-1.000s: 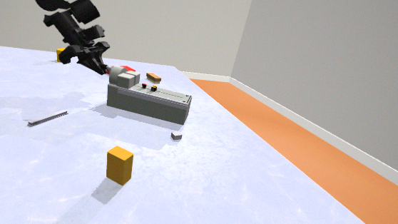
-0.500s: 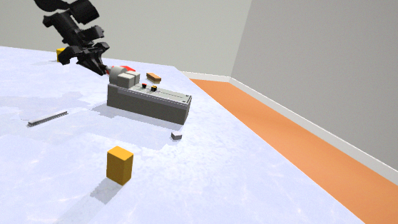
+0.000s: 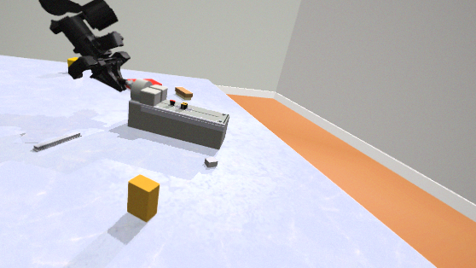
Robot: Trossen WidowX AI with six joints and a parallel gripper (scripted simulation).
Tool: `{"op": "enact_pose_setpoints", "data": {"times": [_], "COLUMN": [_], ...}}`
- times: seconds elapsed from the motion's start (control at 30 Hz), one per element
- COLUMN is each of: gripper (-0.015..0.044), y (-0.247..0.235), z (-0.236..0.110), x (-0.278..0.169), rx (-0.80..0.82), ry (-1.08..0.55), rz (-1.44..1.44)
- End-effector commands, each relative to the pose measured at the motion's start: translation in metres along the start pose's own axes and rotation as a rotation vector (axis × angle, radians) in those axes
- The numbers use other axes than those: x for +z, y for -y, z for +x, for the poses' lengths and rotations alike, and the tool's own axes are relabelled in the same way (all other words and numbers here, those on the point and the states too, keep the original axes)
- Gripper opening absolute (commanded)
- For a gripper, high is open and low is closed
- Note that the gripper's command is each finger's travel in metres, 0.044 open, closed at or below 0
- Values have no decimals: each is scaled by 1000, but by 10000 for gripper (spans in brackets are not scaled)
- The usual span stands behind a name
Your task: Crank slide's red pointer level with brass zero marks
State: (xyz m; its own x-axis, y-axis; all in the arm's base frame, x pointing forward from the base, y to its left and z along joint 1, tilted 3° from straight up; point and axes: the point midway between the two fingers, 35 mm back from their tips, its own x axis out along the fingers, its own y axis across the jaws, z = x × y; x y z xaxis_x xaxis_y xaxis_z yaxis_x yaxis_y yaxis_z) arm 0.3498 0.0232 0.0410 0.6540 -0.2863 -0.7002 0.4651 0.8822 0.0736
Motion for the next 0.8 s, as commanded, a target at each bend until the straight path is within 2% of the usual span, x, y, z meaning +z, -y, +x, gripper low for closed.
{"op": "enact_pose_setpoints", "data": {"times": [0.0, 0.77], "gripper": [0, 0], "y": [7, 13], "z": [4, 16], "x": [-4, -16], "rx": [-19, -19], "ry": [-12, -12], "rz": [-4, -4]}}
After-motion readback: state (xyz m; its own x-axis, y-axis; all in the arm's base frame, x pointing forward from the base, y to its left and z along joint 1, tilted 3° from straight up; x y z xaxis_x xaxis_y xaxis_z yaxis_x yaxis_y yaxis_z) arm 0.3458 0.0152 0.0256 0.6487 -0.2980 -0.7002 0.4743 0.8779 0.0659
